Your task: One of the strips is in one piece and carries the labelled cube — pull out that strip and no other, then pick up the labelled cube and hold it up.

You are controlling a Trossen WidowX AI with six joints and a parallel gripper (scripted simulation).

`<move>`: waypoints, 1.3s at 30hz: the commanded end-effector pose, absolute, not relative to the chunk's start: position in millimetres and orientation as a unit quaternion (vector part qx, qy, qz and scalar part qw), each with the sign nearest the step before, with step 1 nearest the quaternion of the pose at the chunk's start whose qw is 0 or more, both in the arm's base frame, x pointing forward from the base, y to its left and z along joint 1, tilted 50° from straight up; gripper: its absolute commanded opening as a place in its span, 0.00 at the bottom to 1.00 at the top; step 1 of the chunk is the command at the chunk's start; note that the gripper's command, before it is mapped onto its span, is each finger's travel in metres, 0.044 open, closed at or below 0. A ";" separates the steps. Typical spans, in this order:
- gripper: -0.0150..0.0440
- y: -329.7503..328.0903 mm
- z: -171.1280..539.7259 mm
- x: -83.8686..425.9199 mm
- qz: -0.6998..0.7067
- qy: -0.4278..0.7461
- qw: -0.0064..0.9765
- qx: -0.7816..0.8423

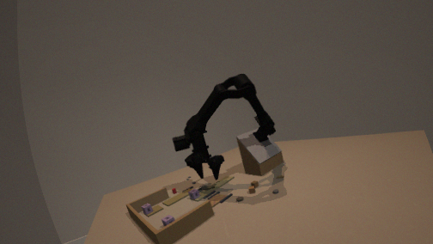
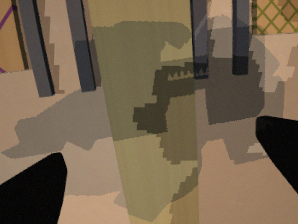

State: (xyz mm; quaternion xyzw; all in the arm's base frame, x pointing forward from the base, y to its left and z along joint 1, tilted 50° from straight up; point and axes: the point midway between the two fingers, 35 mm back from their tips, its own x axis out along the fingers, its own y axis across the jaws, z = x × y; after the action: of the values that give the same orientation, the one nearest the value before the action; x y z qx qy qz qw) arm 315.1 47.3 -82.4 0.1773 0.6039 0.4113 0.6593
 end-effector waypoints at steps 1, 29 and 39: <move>1.00 48.1 -78.2 330.2 0.410 0.602 0.661 0.179; 0.91 53.5 -59.9 406.3 0.411 0.601 0.662 0.178; 0.68 65.4 -70.5 406.1 0.410 0.601 0.662 0.178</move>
State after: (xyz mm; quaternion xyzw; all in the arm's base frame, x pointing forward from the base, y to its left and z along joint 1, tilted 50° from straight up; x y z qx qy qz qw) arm 406.3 62.5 -67.3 0.1745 0.6007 0.4120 0.6626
